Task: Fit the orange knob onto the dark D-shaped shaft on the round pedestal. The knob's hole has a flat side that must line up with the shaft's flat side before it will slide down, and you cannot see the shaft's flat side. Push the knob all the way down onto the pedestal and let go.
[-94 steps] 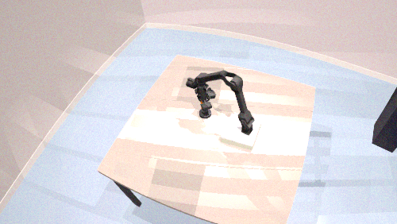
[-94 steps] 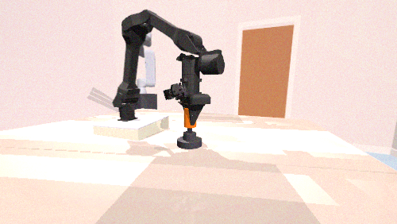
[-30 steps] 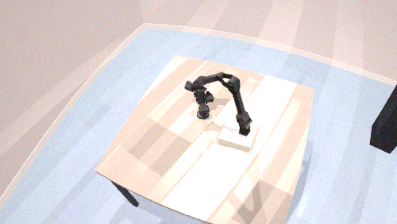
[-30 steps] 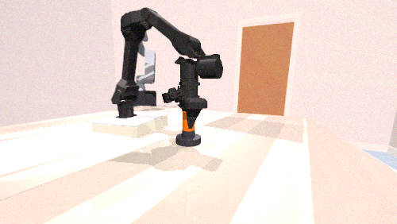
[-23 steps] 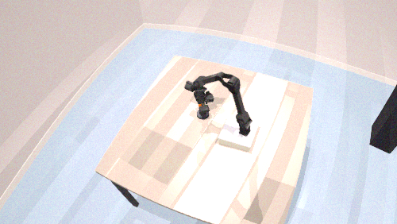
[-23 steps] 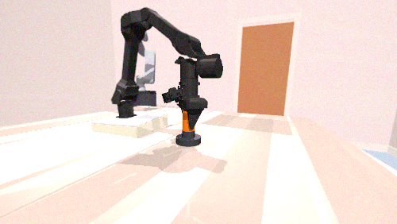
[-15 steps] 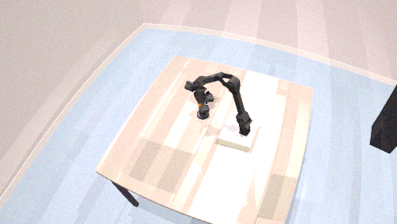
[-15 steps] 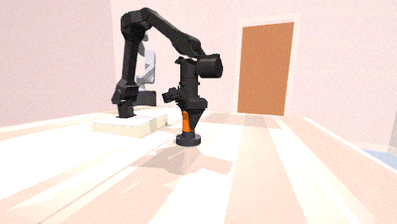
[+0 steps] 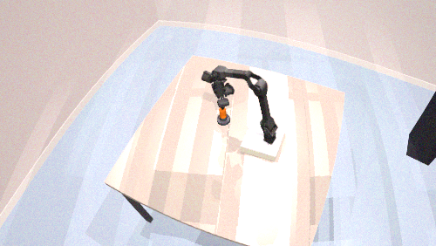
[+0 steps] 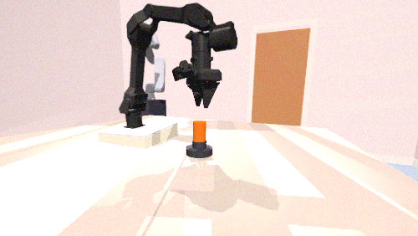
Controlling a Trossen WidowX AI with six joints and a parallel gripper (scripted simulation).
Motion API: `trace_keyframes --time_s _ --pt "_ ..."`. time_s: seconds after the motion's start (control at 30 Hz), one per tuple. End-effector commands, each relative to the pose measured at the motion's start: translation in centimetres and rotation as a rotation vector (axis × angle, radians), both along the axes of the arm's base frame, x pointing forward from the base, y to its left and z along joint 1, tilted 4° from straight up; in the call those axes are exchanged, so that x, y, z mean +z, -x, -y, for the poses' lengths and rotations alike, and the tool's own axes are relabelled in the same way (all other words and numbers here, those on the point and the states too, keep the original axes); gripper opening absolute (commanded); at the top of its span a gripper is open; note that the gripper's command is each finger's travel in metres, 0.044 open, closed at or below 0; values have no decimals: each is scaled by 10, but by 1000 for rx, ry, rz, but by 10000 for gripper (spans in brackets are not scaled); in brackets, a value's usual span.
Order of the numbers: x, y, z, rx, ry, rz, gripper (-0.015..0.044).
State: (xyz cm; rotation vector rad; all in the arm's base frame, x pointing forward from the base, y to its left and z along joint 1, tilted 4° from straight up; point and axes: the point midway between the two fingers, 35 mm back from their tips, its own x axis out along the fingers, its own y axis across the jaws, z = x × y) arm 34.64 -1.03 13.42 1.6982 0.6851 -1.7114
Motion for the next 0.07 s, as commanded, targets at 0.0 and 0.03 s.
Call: trace_keyframes --time_s 0.0,0.03 --pt "3 1 -1 -5 0 -18 440" --pt "3 1 -1 -5 0 -18 440"
